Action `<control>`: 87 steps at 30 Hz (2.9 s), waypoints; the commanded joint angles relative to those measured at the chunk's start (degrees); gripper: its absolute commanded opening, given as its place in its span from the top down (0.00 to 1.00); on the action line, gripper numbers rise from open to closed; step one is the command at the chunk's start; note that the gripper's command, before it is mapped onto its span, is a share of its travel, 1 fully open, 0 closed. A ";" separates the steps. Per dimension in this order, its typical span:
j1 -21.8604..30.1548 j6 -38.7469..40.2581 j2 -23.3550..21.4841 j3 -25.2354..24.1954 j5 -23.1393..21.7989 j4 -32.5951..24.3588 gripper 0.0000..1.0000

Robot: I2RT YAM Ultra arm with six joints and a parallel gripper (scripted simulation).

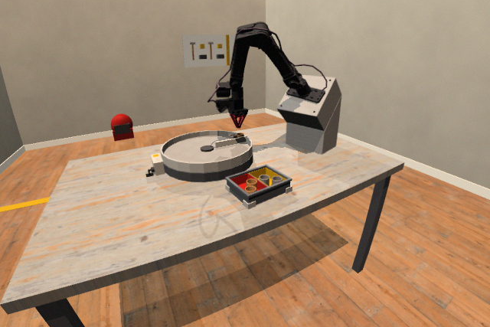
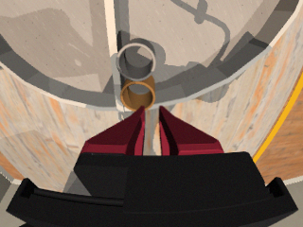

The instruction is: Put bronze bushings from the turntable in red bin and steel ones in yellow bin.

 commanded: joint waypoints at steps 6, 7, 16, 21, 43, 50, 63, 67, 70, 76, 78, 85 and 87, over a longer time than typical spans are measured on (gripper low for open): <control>-1.17 0.27 -0.05 0.59 -0.74 -0.17 0.86; -1.17 0.27 -0.05 0.59 -0.74 -0.17 0.86; -1.17 0.27 -0.05 0.59 -0.74 -0.17 0.86; -1.17 0.27 -0.05 0.59 -0.74 -0.17 0.86; -1.16 0.25 -1.47 -0.23 -0.73 0.31 0.86; -1.16 0.25 -1.47 -0.23 -0.73 0.31 0.86; -1.16 0.25 -1.47 -0.23 -0.73 0.31 0.86; -1.13 0.36 -1.17 -0.25 -0.72 0.66 0.86; 1.04 1.59 1.99 -1.05 0.76 3.17 0.86; 2.10 3.31 4.56 -0.85 1.56 6.62 0.86; 1.76 3.39 2.61 -0.82 1.57 6.78 0.86; 1.78 3.24 2.86 -0.84 1.45 6.90 0.86; 1.79 3.22 2.87 -0.84 1.45 6.49 0.86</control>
